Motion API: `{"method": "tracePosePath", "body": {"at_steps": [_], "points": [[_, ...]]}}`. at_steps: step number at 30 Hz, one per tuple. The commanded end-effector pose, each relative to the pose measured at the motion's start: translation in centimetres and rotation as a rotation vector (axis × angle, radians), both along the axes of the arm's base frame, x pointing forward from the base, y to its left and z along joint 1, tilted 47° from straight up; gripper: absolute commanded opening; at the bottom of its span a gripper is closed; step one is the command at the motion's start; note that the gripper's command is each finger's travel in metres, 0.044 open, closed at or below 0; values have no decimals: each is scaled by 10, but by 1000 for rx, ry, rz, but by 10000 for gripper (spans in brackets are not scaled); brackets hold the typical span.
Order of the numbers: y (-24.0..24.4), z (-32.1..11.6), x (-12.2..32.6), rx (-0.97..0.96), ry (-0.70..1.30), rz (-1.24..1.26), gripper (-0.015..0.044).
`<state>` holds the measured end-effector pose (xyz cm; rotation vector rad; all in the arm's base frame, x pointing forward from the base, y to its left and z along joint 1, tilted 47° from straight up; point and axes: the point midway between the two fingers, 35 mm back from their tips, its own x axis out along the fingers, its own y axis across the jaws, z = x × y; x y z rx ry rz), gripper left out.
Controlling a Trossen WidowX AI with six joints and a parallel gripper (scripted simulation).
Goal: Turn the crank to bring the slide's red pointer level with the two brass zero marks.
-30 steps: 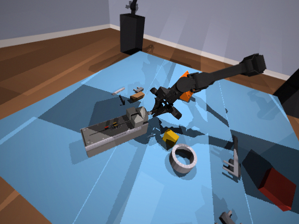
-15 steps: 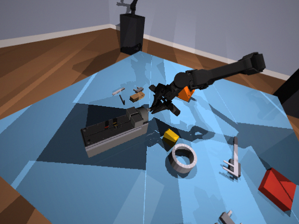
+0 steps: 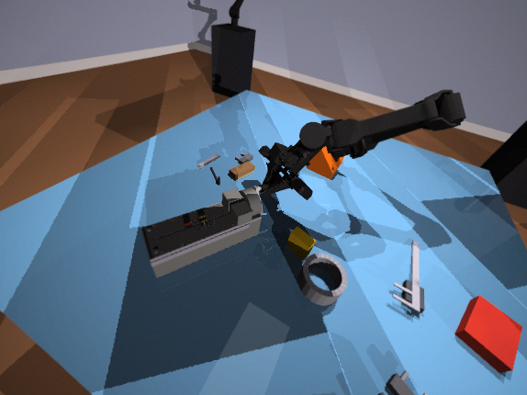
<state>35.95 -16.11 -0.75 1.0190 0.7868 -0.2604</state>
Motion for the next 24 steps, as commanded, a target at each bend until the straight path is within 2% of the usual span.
{"method": "tracePosePath", "body": {"at_steps": [1,24], "points": [[-2,-6,-3,0,2,-2,0],[9,-31,-6,1,2,-2,0]]}}
